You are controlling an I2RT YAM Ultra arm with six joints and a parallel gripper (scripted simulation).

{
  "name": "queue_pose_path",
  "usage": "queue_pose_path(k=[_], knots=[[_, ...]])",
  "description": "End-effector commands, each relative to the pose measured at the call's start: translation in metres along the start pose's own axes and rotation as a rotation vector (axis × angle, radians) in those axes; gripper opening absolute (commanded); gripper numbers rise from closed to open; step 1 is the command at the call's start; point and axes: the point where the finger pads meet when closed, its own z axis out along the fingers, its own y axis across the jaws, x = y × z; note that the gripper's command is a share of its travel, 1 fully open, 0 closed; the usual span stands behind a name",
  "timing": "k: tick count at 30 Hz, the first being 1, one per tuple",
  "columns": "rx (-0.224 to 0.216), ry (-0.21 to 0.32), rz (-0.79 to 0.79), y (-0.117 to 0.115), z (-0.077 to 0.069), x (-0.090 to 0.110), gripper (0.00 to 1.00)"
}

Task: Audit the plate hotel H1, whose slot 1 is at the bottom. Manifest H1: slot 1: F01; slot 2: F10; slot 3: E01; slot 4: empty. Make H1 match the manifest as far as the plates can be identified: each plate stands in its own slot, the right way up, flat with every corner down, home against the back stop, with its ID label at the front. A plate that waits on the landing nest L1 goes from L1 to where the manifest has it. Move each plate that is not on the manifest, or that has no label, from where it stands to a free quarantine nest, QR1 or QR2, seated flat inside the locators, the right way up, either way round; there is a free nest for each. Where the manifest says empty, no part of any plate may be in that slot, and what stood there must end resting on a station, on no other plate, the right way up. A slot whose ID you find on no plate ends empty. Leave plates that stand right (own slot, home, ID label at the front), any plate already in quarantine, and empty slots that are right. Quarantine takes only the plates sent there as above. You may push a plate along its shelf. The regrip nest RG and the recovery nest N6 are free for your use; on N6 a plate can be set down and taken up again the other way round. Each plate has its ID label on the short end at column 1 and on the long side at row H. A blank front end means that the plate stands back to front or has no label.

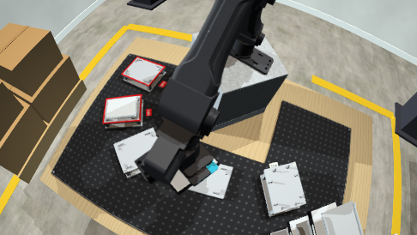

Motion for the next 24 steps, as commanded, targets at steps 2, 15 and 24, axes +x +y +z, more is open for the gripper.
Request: queue_pose_path(k=[2, 15, 24], knots=[[-0.004, -0.016, 0.075, -0.013, -0.005, -0.01, 0.86], [-0.003, -0.017, 0.074, -0.047, -0.005, -0.025, 0.86], [-0.002, -0.017, 0.074, -0.075, -0.005, -0.037, 0.86]])
